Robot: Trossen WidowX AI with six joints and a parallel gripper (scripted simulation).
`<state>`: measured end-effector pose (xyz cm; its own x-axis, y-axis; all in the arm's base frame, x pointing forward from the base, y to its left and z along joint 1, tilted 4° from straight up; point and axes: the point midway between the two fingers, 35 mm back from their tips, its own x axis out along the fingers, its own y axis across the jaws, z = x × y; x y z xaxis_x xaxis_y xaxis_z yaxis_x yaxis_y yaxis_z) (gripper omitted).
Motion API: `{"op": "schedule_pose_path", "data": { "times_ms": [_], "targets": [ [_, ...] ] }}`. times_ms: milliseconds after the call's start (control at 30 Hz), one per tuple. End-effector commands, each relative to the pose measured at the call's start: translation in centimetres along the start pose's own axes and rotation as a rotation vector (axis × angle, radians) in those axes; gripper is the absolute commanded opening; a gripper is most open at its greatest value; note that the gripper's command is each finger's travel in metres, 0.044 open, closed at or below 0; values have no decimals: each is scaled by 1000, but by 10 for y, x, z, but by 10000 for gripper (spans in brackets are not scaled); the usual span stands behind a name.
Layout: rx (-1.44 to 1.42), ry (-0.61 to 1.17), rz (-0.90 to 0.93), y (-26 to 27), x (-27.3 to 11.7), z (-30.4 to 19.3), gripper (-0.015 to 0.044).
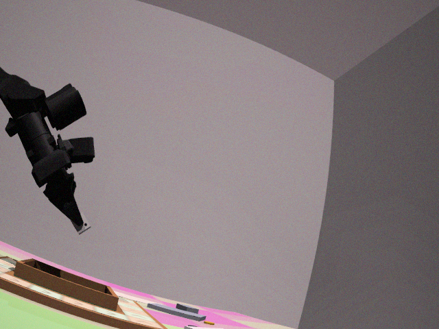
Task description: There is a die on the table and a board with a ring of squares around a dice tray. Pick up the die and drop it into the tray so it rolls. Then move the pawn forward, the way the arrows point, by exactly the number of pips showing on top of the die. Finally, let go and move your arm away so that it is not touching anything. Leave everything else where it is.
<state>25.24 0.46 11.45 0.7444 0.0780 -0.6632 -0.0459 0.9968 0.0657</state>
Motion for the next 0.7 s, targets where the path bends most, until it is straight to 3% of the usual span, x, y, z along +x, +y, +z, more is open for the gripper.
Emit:
{"op": "schedule_pose_path", "data": {
  "times_ms": [0, 367, 467, 667],
  "targets": [
    [0, -1, 0, 0, 0, 0, 157],
    [-4, -1, 4, 0, -26, 30, 440],
    [0, 77, 4, 0, -22, 29, 440],
    [6, 395, 4, 0, -4, 23, 440]
  ]
}}
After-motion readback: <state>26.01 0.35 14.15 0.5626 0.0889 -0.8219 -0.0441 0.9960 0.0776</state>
